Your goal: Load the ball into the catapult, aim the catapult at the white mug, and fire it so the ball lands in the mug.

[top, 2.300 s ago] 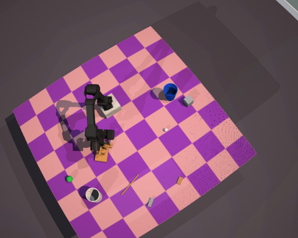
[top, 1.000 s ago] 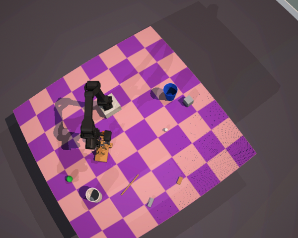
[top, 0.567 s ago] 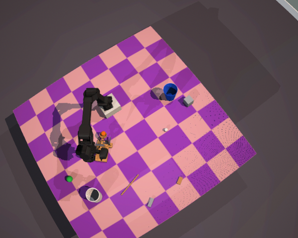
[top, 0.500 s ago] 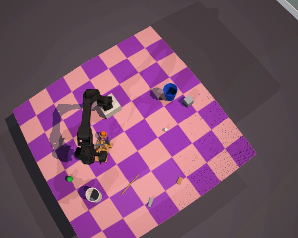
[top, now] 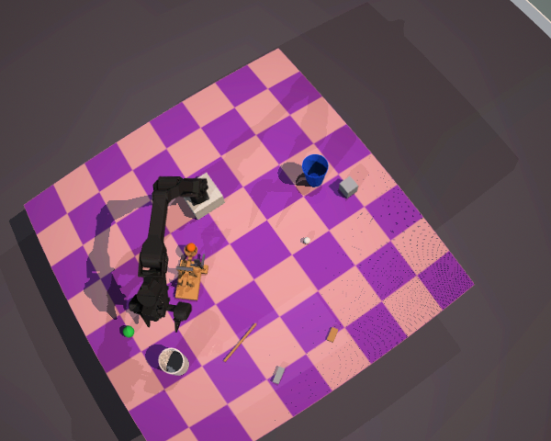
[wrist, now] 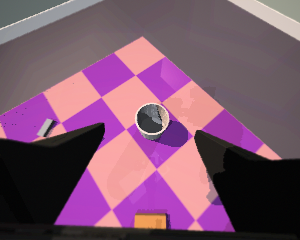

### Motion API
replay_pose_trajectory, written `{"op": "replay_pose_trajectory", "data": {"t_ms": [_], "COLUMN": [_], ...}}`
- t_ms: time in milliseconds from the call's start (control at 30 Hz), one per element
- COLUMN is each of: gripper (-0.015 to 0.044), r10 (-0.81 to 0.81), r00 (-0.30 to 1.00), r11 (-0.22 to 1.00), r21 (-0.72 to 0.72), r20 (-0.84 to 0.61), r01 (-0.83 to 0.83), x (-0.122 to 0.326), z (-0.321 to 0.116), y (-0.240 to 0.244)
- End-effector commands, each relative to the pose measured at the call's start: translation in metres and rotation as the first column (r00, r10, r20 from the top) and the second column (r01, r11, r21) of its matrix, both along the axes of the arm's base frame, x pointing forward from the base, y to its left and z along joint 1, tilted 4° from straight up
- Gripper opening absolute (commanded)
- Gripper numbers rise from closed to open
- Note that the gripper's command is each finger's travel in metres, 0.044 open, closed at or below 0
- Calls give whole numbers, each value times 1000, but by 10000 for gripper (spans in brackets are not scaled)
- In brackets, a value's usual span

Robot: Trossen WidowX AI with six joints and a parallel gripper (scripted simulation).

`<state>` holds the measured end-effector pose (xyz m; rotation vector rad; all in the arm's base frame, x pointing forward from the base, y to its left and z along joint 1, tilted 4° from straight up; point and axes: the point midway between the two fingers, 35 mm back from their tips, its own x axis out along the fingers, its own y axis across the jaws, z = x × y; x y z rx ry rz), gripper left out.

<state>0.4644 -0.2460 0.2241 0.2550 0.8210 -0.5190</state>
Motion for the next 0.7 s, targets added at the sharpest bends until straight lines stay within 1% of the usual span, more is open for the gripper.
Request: {"op": "replay_pose_trajectory", "data": {"t_ms": [0, 467, 667], "gripper": [440, 440, 282], "r10": [-7, -7, -7], "r00": [1000, 1000, 1000], "r11": [1000, 1000, 1000], "r21": [-5, -5, -5], "r20": [8, 8, 8], "r01": [7, 7, 7], "x": [4, 4, 4], "z": [-1, -1, -1], "y": [-3, -3, -3]}}
